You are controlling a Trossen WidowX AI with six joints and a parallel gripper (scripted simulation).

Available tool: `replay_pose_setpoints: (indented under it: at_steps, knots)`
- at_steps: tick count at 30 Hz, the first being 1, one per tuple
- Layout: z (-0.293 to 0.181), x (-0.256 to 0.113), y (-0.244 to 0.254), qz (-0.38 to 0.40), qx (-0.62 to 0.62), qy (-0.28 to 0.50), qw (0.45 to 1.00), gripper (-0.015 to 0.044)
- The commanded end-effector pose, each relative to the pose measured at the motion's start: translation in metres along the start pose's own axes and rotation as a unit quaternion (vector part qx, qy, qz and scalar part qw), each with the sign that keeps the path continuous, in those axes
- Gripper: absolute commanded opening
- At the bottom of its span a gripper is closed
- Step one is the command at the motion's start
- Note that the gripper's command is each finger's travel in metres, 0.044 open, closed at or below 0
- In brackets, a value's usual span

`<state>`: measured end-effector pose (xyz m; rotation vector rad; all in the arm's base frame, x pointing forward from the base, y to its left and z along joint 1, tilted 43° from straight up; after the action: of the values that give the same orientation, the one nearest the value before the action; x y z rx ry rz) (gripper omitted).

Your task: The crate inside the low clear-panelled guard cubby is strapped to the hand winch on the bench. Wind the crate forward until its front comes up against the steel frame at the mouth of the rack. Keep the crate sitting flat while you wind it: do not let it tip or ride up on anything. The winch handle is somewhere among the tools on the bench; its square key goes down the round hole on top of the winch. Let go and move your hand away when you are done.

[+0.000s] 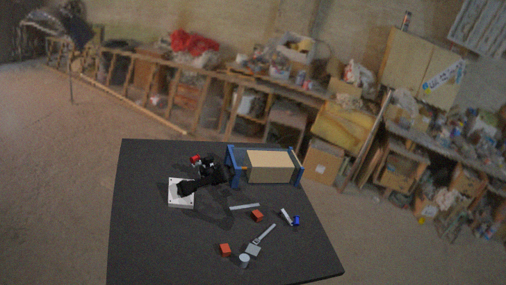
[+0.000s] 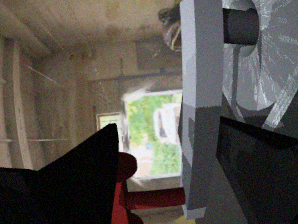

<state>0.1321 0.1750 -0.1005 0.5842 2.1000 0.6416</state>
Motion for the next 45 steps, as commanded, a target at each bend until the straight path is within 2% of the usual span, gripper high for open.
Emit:
replay_pose_setpoints:
  at_steps: [1,16,19,24,26,33,41,45]
  knots:
    - [0.004,0.000,-0.004,-0.010,-0.004,-0.006,1.000,0.0240]
    - [0.002,-0.007,0.000,-0.001,0.001,-0.002,1.000,0.0240]
    - [0.006,-0.032,0.000,-0.005,0.002,-0.007,1.000,0.0240]
    - [0.001,-0.101,0.001,-0.004,0.002,-0.002,1.000,0.0240]
    - [-0.002,-0.111,0.001,-0.002,0.002,0.000,1.000,0.0240]
    - [-0.002,-0.111,0.003,-0.002,0.002,-0.001,1.000,0.0240]
    - [-0.021,-0.108,0.089,0.001,0.003,-0.007,1.000,0.0240]
    - [-0.025,-0.107,0.098,0.003,0.003,-0.006,1.000,0.0240]
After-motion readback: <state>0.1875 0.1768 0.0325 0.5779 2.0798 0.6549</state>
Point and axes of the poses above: the point midway between the two fingers, 35 mm back from their tips, its own x axis out along the fingers, its own y axis across the jaws, z = x × y, the point moved 3 cm from there along -x, back along the fingers, and after that the axes turned 15 degrees about x, right-handed, at the moved point
